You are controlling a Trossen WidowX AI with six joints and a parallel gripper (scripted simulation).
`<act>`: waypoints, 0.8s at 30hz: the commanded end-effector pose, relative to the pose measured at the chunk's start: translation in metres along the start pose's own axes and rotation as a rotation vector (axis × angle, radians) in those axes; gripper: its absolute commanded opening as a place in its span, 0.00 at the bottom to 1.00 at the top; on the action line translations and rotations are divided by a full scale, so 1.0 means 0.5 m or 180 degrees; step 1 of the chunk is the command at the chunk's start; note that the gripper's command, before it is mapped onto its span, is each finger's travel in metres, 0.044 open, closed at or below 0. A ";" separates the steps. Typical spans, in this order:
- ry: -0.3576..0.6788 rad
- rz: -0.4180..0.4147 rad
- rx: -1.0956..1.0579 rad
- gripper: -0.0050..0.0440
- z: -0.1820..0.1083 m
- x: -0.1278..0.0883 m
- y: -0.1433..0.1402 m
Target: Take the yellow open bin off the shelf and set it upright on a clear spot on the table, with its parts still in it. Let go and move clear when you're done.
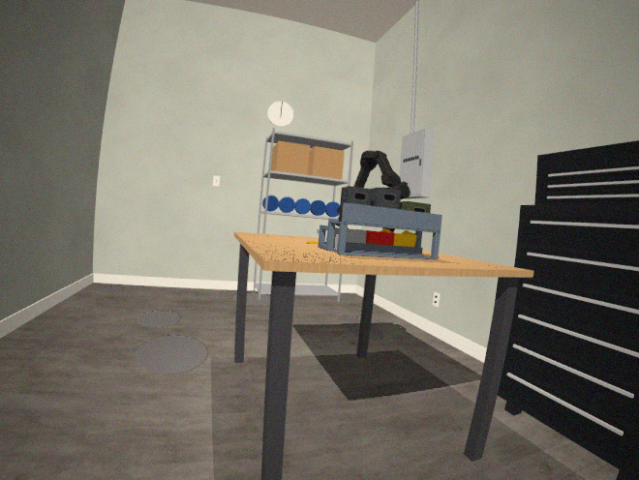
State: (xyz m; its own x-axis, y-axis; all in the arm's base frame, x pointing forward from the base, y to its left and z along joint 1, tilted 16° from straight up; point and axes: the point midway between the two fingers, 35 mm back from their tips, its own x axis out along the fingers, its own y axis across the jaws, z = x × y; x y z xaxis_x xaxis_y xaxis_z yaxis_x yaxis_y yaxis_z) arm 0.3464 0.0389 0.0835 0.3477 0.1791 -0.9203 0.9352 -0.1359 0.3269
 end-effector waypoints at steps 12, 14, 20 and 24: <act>0.0023 0.0135 -0.0022 0.10 -0.006 -0.024 -0.021; 0.0023 0.0150 -0.0020 0.10 -0.006 -0.028 -0.045; 0.0023 0.0157 -0.0019 0.10 -0.006 -0.029 -0.057; 0.0023 0.0157 -0.0019 0.10 -0.006 -0.029 -0.057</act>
State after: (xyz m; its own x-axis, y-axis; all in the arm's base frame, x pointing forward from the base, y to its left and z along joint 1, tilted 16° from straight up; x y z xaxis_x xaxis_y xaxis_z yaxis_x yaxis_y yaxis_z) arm 0.3137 0.0431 0.0801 0.3672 0.1791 -0.9127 0.9281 -0.1353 0.3468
